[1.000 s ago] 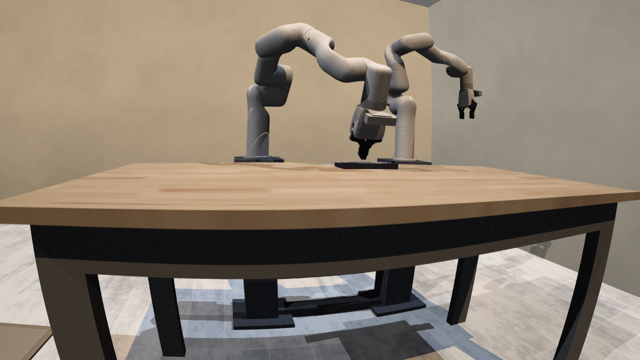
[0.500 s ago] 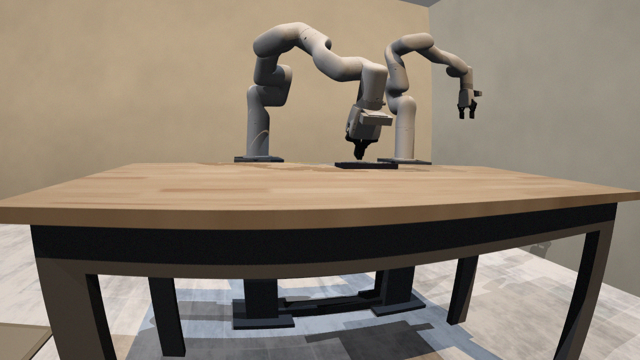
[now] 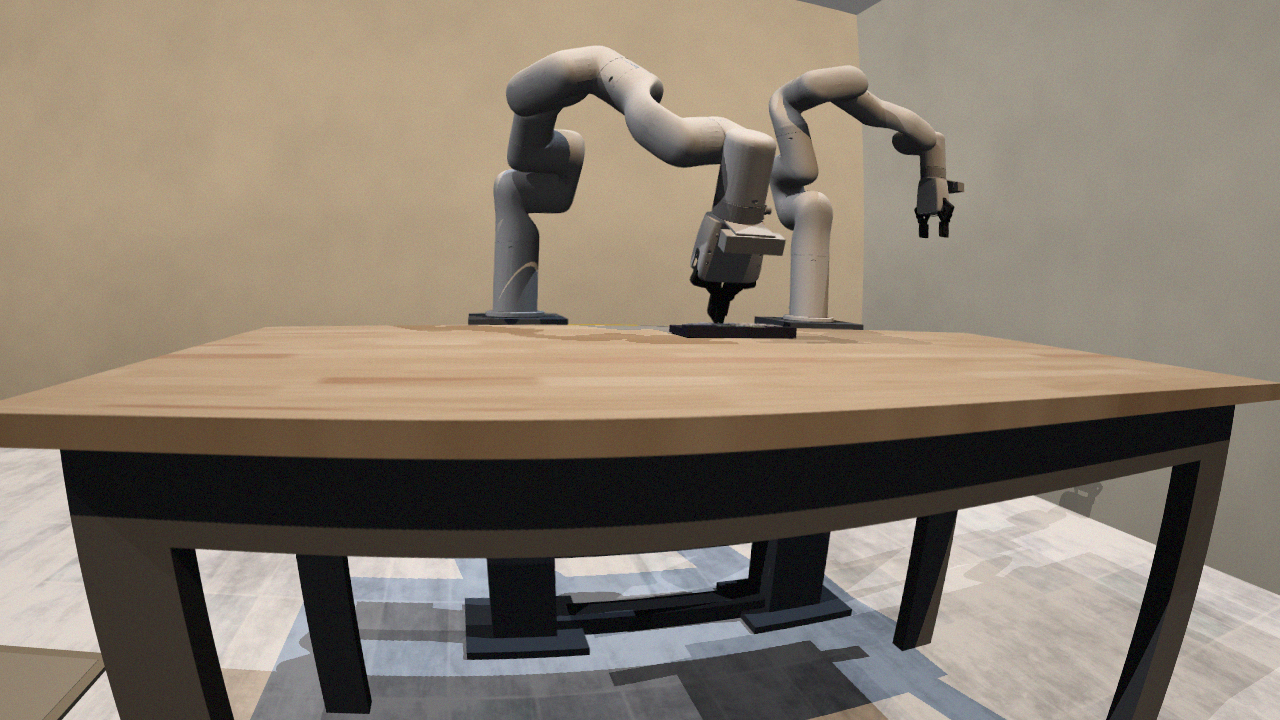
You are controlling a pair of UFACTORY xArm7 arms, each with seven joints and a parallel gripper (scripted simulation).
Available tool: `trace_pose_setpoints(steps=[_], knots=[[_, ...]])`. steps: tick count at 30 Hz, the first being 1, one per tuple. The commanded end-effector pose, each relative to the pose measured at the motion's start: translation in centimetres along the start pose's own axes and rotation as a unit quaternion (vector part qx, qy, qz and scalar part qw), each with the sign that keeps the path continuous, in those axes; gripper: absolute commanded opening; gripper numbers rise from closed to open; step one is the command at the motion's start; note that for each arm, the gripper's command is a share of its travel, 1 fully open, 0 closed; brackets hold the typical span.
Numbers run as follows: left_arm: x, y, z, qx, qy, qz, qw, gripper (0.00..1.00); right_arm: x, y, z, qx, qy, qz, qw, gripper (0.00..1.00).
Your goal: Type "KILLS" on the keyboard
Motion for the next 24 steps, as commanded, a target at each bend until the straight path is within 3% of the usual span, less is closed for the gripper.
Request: trace_pose_setpoints(steps=[1,24], knots=[[0.19,0.01,0.1,0.0,0.003,0.0,1.0,1.0,0.17,-0.07,0.07,0.0,0.003,0.001,1.0,0.0],[0.19,0.01,0.1,0.0,0.003,0.0,1.0,1.0,-0.04,-0.06,0.17,0.0,0.003,0.001,1.0,0.0]])
Point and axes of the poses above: on each arm, the point where the finger pads meet when closed, its own x axis back along the fingers, its own y axis across the jaws, z = x × y, the point moved 5 cm from there along x, back along the fingers, and after that the axes turned 6 degrees about x, right-handed, at the moved point
